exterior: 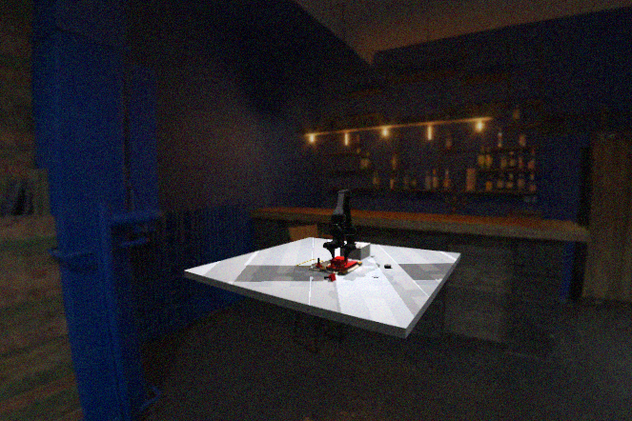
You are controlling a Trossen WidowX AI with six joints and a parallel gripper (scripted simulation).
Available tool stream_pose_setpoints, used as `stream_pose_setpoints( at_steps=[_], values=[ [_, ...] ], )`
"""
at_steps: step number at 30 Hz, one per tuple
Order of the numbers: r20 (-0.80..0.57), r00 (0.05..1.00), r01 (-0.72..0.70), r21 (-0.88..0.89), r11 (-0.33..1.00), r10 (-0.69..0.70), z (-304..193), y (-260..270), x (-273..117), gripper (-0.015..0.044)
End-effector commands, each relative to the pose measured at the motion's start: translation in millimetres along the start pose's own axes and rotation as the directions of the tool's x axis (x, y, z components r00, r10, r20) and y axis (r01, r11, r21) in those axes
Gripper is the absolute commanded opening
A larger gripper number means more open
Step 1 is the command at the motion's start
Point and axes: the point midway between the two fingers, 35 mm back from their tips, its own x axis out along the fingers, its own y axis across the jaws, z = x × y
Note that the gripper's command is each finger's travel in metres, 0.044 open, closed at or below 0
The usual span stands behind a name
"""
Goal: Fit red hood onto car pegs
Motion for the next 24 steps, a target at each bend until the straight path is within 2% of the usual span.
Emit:
stream_pose_setpoints(
  at_steps=[1,24],
  values=[
    [0.007,1.000,0.003,0.001,1.000,-0.003,0.3,-0.5,-0.2,0.0000],
    [0.007,1.000,0.003,0.001,1.000,-0.003,0.4,-0.4,11.0,0.0000]
  ],
)
